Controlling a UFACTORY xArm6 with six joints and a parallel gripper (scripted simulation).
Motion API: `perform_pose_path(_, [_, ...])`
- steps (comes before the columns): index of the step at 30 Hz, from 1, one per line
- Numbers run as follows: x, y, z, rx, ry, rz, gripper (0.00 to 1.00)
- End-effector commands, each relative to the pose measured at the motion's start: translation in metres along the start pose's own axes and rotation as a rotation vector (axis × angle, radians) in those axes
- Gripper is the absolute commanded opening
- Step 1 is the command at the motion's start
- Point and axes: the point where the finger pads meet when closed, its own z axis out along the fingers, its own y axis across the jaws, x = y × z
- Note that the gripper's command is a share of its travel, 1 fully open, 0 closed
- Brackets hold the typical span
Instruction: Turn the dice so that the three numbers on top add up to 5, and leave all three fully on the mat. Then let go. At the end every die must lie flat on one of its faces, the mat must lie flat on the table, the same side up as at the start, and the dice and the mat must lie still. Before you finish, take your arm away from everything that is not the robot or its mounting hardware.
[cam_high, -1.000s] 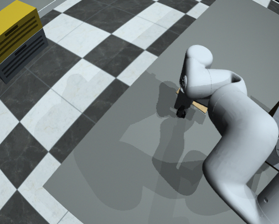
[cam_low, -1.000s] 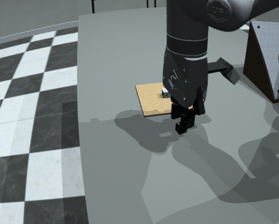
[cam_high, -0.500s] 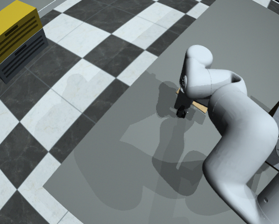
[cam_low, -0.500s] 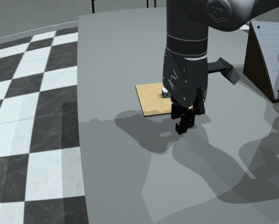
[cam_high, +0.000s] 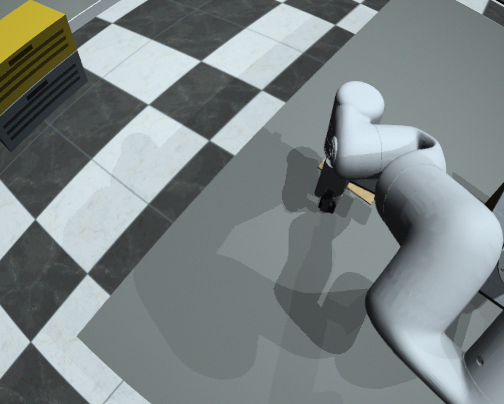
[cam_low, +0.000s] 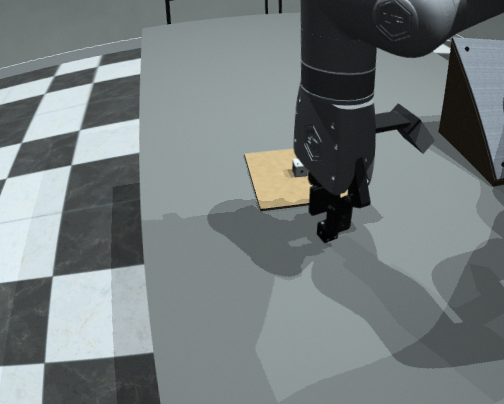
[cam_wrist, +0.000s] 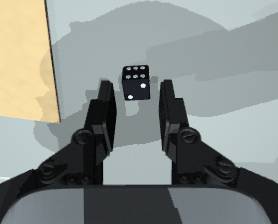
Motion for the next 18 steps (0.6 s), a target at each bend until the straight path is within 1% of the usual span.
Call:
perform_pose_path(1, [-0.001,0.0,0.001,0.001,-0.003,-0.001,0.36])
perform_pose_path(4, [-0.001,0.0,0.002,0.001,-0.003,-0.001,0.36])
perform_pose_path(18, [-0.001,0.0,0.02,0.001,-0.003,-0.001,0.36])
